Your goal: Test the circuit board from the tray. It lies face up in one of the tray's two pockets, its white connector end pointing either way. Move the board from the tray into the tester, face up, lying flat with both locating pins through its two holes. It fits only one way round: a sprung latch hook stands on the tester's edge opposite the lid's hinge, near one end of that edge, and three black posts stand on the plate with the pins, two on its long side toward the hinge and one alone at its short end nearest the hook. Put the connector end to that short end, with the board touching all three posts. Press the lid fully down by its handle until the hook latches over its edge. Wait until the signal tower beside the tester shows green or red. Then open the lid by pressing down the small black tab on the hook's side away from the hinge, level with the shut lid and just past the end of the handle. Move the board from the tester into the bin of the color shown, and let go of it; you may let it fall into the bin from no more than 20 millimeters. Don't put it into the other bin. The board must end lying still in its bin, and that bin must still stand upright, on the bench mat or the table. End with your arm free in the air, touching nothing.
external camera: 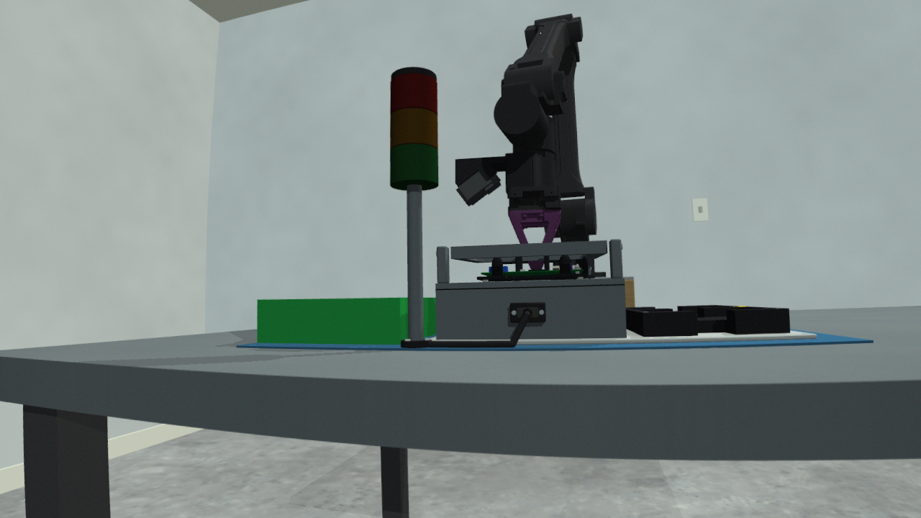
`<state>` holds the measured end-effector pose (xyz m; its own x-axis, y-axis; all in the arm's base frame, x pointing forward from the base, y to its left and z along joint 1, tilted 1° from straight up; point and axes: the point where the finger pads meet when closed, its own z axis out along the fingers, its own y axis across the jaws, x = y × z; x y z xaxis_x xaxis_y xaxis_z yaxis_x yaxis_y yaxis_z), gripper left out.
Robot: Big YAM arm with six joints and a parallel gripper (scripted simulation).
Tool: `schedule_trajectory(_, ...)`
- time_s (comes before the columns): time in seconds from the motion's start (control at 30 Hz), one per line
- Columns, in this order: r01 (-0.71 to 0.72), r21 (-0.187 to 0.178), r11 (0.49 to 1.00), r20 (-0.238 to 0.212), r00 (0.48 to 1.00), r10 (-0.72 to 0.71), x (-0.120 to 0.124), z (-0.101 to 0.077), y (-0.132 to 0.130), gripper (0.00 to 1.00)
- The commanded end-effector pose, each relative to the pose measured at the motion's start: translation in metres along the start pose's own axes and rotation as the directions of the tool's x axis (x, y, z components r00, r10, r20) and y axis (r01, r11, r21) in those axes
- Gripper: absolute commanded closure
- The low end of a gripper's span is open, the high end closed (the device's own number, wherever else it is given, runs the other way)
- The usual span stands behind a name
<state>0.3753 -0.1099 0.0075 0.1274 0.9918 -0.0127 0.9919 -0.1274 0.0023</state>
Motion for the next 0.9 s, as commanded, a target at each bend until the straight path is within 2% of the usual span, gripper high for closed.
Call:
schedule_trajectory(0.0, 0.023, 0.003, 1.0, -0.016, 1.0, -0.023, 0.005, 0.0208, 0.0074, 1.0)
schedule_trajectory(0.87, 0.023, 0.003, 1.0, -0.016, 1.0, -0.023, 0.0051, 0.0238, 0.0074, 1.0)
